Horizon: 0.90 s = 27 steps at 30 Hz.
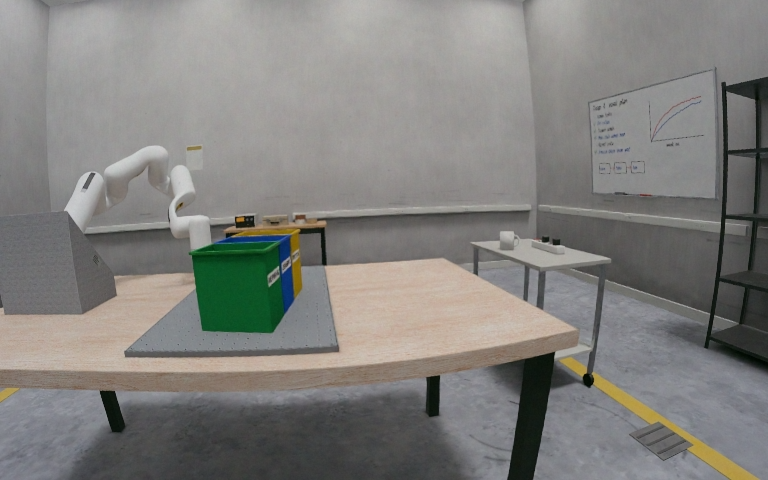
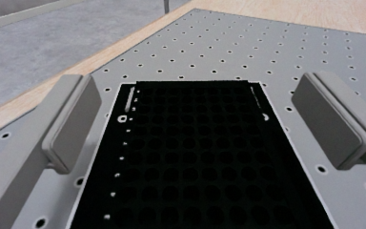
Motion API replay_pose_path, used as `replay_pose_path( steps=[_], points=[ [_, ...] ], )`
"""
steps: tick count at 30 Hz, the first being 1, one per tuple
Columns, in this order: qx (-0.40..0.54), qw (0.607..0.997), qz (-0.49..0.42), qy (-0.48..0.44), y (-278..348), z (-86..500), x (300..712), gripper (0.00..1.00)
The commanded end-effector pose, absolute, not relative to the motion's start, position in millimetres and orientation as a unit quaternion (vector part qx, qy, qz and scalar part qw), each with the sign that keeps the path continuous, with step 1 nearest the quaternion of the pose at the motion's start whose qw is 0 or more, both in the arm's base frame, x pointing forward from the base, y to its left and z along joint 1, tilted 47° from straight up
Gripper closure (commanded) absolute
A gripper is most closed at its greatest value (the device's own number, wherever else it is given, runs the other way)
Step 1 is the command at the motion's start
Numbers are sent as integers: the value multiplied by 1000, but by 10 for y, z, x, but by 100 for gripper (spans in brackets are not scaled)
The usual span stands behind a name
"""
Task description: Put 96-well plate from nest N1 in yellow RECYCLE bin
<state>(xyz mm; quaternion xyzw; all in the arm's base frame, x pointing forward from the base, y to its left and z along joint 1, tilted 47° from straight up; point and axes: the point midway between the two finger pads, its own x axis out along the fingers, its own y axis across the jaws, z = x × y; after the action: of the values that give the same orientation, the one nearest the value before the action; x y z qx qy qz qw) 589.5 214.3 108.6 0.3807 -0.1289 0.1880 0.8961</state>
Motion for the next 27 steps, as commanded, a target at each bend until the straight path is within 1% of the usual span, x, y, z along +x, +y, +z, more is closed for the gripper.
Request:
replay_pose_path(
  steps=[1, 27],
  points=[
    [380, 896, 188, -130, 2135, 1098, 5904, 63],
    [380, 896, 188, -130, 2242, 999, 5917, 63]
  ],
)
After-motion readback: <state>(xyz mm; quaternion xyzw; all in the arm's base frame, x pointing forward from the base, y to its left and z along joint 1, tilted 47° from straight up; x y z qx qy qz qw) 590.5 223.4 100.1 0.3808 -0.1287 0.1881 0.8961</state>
